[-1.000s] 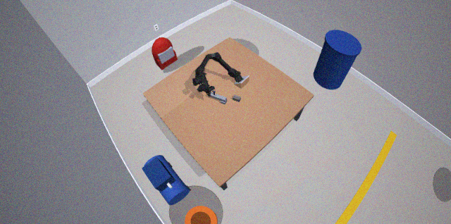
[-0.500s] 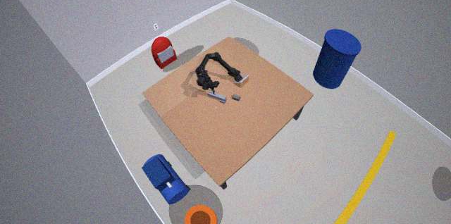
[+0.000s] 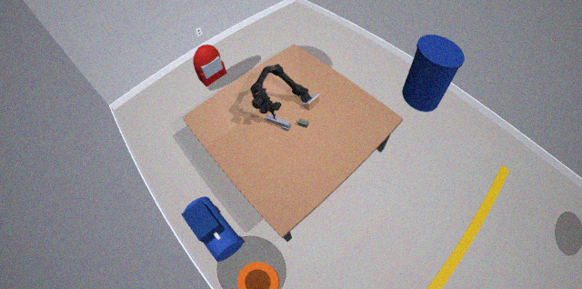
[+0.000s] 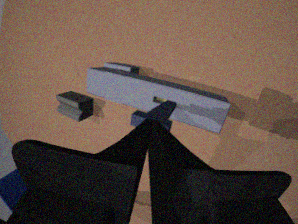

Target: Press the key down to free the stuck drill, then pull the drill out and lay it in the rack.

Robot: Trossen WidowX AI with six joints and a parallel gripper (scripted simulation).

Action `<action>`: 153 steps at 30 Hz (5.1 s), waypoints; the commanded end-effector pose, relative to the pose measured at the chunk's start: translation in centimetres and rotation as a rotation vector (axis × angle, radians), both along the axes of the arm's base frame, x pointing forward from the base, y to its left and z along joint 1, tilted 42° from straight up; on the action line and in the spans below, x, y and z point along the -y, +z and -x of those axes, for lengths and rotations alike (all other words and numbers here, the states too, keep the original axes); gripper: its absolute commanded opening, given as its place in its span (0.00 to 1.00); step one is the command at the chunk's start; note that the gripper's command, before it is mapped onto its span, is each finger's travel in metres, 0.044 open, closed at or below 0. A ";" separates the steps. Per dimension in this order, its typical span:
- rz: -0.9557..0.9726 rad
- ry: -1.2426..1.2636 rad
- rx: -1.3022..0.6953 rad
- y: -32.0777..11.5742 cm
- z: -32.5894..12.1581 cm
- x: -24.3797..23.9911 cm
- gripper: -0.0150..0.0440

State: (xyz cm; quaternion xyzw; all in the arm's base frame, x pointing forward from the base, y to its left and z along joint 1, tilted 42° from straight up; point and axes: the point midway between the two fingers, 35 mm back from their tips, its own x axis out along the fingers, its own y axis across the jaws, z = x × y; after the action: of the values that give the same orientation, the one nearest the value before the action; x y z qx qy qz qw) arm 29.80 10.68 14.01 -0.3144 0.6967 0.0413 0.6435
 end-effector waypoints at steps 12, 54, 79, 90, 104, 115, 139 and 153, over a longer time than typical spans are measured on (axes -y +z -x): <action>0.012 0.001 -0.011 -0.6 -0.2 0.5 0.25; 0.013 0.001 -0.011 -1.3 0.0 1.6 0.25; 0.013 0.001 -0.011 -1.8 -0.3 2.2 0.25; 0.013 0.001 -0.011 -2.0 -0.4 2.4 0.25; 0.013 0.001 -0.010 -2.2 -0.4 2.6 0.25; 0.011 0.004 -0.006 -2.0 -0.4 2.4 0.34; 0.389 1.349 -0.675 -15.2 6.6 -6.8 1.00; 0.405 1.390 -0.705 -15.7 6.9 -6.8 1.00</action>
State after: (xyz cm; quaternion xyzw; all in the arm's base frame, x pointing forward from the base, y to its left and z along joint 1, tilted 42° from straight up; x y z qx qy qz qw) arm 23.00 17.60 -1.56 -0.7535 0.4990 0.4010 0.1497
